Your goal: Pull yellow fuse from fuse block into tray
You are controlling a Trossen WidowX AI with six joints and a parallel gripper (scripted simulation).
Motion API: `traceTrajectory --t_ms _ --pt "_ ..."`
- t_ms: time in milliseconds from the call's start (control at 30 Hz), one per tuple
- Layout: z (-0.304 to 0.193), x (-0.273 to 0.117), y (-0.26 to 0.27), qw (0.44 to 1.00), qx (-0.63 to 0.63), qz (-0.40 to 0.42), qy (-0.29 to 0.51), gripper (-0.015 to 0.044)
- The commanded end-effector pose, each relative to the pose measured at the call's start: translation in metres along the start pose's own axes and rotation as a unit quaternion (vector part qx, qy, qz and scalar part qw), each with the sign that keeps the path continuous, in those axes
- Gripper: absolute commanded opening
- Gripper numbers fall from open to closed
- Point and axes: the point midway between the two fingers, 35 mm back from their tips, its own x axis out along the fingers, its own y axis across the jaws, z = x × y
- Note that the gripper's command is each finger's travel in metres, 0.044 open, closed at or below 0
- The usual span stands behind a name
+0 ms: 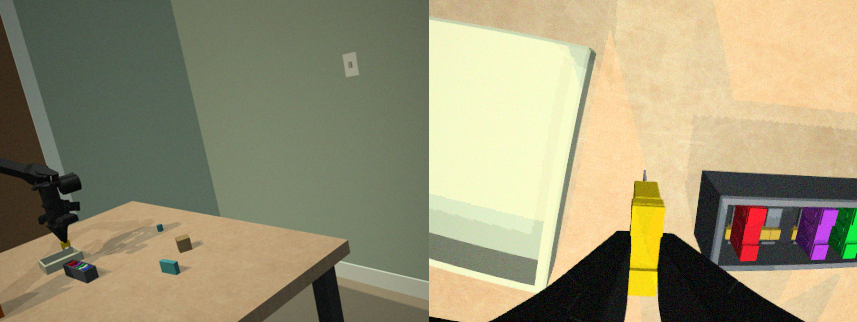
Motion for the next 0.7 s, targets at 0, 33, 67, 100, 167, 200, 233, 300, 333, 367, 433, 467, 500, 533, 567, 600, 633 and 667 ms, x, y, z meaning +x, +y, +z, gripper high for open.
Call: traceTrajectory --t_ms 0,33,67,100,167,200,233,300,333,367,433,467,500,533,567,600,633,667 --pt "0.003 -0.001 0.027 1.000 -0.001 0.003 -0.001 0.0000" --pt "0.003 -0.001 0.035 1.000 -0.001 0.004 -0.002 0.0000" --pt "0.004 -0.002 0.043 1.000 -0.001 0.005 -0.002 0.0000" --pt "0.004 -0.002 0.050 1.000 -0.002 0.006 -0.002 0.0000" --pt "0.003 -0.002 0.066 1.000 -0.002 0.009 -0.002 0.0000" --pt "0.003 -0.003 0.074 1.000 -0.002 0.010 -0.002 0.0000" --pt "0.002 -0.003 0.080 1.000 -0.002 0.012 -0.002 0.0000" --pt "0.001 -0.003 0.085 1.000 -0.002 0.013 -0.002 0.0000" --pt "0.001 -0.003 0.085 1.000 -0.002 0.013 -0.002 0.0000" --pt "0.001 -0.003 0.085 1.000 -0.002 0.013 -0.002 0.0000" --pt "0.001 -0.002 0.085 1.000 -0.002 0.013 -0.002 0.0000" --pt "0.002 -0.001 0.085 1.000 -0.002 0.013 -0.002 0.0000" --pt "0.002 0.001 0.085 1.000 -0.002 0.013 -0.002 0.0000" --pt "0.002 0.002 0.085 1.000 -0.002 0.013 -0.002 0.0000" --pt "0.002 0.004 0.086 1.000 -0.002 0.013 -0.002 0.0000" --pt "0.002 0.006 0.086 1.000 -0.002 0.013 -0.002 0.0000" --pt "0.002 0.007 0.086 1.000 -0.002 0.013 -0.002 0.0000" --pt "0.002 0.009 0.086 1.000 -0.002 0.013 -0.002 0.0000"
